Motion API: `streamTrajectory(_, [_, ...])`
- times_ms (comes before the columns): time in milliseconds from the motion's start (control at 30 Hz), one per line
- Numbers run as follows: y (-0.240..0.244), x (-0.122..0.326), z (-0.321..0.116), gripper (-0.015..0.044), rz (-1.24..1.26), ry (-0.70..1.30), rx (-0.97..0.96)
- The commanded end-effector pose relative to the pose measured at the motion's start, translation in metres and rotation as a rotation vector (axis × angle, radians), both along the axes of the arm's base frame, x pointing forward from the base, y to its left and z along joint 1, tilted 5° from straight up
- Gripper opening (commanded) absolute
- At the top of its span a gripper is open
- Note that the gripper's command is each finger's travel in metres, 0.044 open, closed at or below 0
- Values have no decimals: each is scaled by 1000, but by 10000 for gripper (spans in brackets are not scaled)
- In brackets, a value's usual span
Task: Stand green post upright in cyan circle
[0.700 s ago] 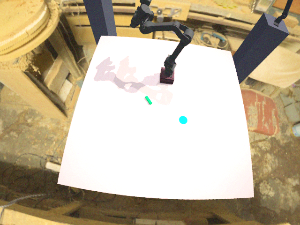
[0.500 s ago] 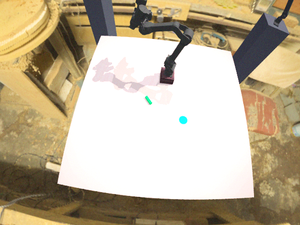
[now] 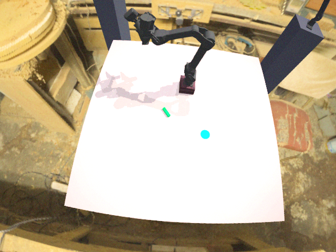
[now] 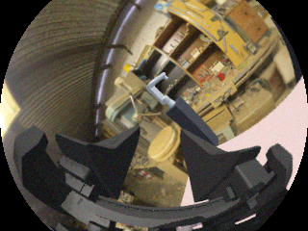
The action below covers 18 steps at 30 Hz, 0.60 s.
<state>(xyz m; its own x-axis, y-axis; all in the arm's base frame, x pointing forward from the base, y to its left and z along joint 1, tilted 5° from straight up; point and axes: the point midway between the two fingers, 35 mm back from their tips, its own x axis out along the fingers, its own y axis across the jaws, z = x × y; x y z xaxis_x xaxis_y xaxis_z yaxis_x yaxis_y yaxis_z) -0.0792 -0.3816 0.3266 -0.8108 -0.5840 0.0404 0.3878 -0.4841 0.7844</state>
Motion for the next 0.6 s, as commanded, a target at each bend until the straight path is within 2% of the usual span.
streamTrajectory(0, [-14, 28, -13, 233, 114, 84, 168])
streamTrajectory(300, [-30, 106, -50, 233, 431, 348, 563])
streamTrajectory(567, [-23, 177, -87, 233, 727, 633, 861])
